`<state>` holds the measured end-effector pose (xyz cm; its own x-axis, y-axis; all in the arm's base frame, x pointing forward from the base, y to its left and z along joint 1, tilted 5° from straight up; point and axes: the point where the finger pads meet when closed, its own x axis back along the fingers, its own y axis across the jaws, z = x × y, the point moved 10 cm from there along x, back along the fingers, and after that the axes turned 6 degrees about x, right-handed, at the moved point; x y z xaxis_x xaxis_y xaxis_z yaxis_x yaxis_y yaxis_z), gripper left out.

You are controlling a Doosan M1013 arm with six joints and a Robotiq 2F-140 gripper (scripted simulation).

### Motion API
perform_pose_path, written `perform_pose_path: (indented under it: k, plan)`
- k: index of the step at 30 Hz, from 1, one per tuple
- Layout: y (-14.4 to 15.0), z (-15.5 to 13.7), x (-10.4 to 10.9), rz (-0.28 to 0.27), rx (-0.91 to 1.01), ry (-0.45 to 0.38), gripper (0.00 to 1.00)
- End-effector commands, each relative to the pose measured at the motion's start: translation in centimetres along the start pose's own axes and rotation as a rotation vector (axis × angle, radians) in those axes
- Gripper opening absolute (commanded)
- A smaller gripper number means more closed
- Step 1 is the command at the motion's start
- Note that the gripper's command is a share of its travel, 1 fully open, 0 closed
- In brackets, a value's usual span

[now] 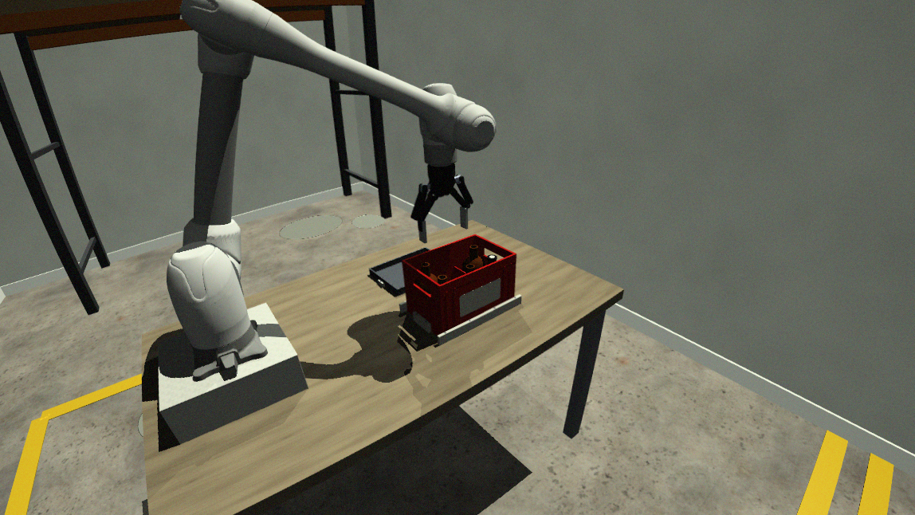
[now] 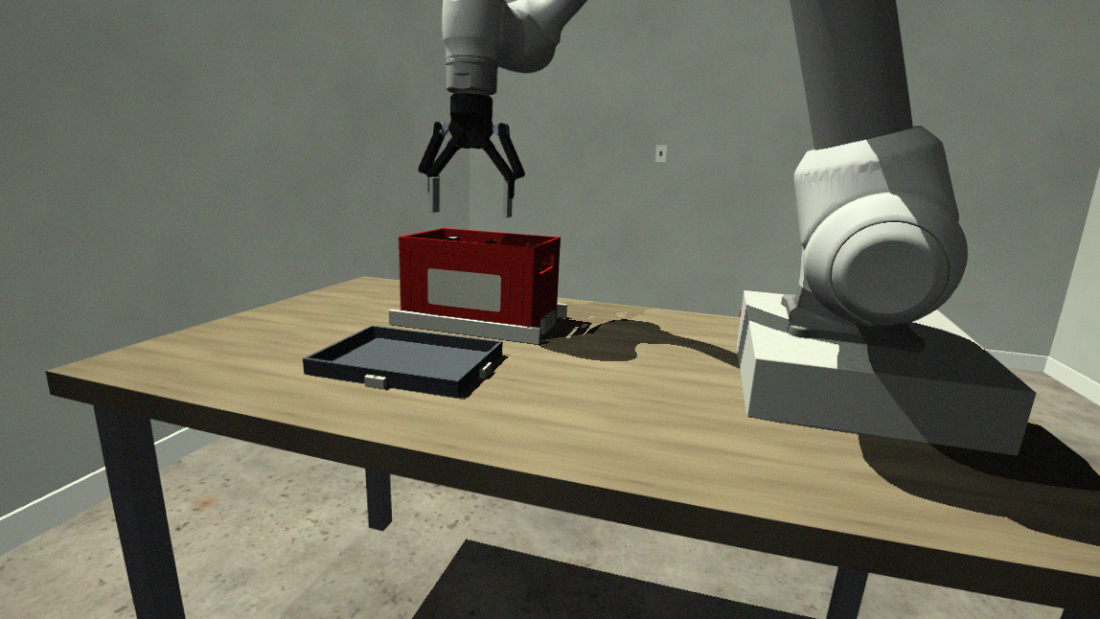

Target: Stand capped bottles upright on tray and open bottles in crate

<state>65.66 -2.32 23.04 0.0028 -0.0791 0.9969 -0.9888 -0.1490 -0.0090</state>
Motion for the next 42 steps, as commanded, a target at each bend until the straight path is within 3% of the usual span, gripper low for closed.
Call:
perform_pose_path:
  k: [1, 22, 23, 42]
  plan:
    - [0.0, 0.0, 0.0, 0.000, 0.000, 0.000, 1.00]
    - [0.0, 0.0, 0.0, 0.000, 0.000, 0.000, 1.00]
    - [-0.2, 0.3, 0.0, 0.000, 0.013, 0.000, 0.38]
    - [-3.5, 4.6, -0.4, 0.000, 0.225, 0.001, 0.38]
